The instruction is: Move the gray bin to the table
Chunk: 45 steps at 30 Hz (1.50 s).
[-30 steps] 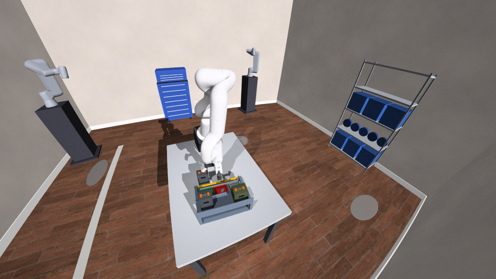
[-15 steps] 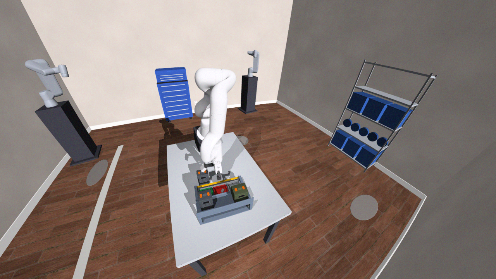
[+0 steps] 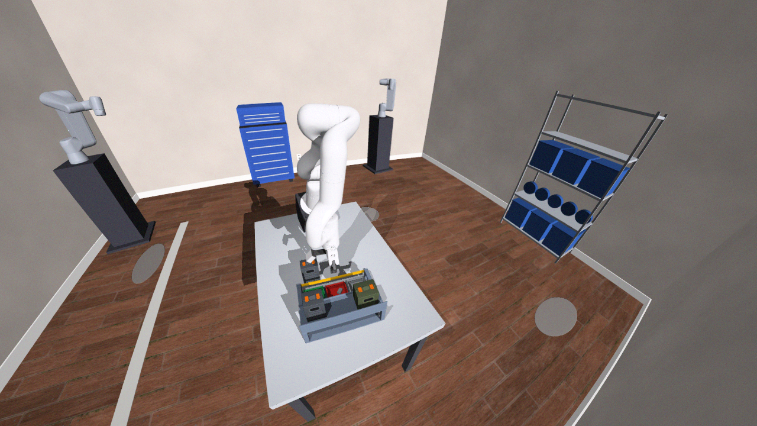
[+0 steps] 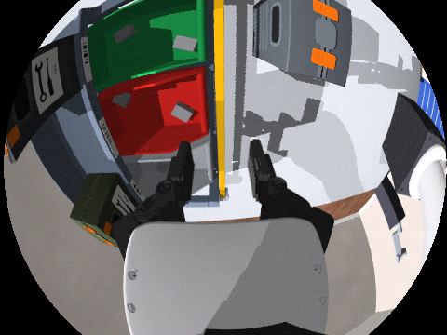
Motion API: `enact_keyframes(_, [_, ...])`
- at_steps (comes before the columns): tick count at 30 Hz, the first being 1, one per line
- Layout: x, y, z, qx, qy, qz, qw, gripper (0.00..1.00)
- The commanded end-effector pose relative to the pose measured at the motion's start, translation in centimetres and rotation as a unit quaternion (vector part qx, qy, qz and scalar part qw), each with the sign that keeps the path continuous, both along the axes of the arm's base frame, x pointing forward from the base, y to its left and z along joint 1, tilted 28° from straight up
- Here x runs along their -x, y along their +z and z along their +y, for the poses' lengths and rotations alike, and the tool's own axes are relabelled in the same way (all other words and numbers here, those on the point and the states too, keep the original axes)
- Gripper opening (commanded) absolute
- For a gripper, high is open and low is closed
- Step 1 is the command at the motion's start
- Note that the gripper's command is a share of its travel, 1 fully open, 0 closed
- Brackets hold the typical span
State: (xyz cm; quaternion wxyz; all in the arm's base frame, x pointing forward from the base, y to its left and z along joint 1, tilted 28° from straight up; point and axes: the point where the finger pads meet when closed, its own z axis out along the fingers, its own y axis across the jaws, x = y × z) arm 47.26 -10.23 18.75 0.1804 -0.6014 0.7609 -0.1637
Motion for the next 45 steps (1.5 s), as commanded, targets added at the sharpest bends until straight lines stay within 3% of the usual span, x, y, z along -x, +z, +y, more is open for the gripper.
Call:
enact_keyframes(1, [0.0,0.1,0.0,0.000,0.000,-0.001,1.000,0.47])
enact_keyframes(28, [0.0,0.1,0.0,0.000,0.000,-0.001,1.000,0.47])
enact_keyframes(33, [-1.4,-2.6,-0.2,0.000,0.000,-0.001,1.000,0.47])
enact_keyframes(45, [-1.4,-2.6,-0.2,0.000,0.000,-0.001,1.000,0.47])
